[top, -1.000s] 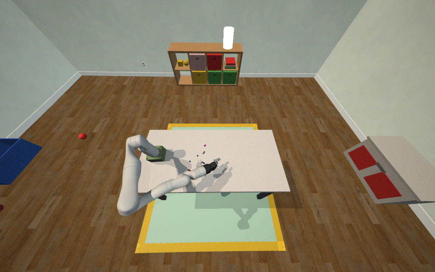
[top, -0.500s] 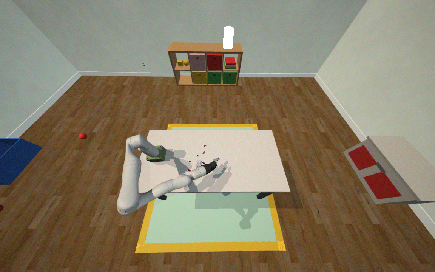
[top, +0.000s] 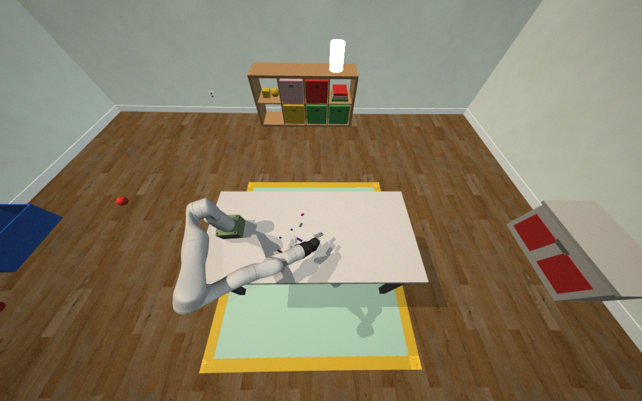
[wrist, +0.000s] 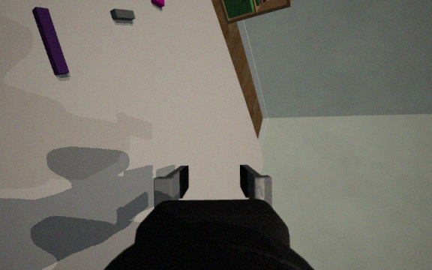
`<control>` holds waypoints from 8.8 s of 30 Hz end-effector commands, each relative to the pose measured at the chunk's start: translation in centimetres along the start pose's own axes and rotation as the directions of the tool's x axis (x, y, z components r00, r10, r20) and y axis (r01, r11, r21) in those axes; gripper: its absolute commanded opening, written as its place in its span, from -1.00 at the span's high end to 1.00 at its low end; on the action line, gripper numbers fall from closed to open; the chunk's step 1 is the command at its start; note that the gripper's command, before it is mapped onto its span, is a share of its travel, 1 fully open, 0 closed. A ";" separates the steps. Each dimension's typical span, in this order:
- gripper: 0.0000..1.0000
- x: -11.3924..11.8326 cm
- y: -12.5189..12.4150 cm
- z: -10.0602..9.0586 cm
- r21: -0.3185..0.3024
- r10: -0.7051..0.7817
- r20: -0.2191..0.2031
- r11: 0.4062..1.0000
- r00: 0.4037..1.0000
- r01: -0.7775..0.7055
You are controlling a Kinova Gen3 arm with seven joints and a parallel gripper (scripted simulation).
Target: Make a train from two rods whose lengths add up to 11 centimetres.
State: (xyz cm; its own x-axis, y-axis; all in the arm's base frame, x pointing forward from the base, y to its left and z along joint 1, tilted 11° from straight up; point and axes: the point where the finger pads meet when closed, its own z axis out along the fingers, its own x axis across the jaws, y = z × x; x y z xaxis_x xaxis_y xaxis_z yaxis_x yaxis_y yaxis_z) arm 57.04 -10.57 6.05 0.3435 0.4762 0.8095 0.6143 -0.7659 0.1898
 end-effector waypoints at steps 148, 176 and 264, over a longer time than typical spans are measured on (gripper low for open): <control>-1.00 -7.9 -14.2 -1.2 0.875 -0.994 -0.109 -0.103 -0.014 0.474; -1.00 -7.9 -14.2 -1.2 0.875 -0.994 -0.109 -0.103 -0.014 0.474; -1.00 -6.3 -15.0 2.2 0.355 -0.378 0.814 0.925 0.441 0.136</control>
State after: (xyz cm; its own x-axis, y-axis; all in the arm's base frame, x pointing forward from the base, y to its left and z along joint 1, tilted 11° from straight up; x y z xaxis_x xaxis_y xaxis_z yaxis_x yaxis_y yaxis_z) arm 46.76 -1.74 -3.10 0.4703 0.8665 -0.1673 0.8824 -0.4646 0.0737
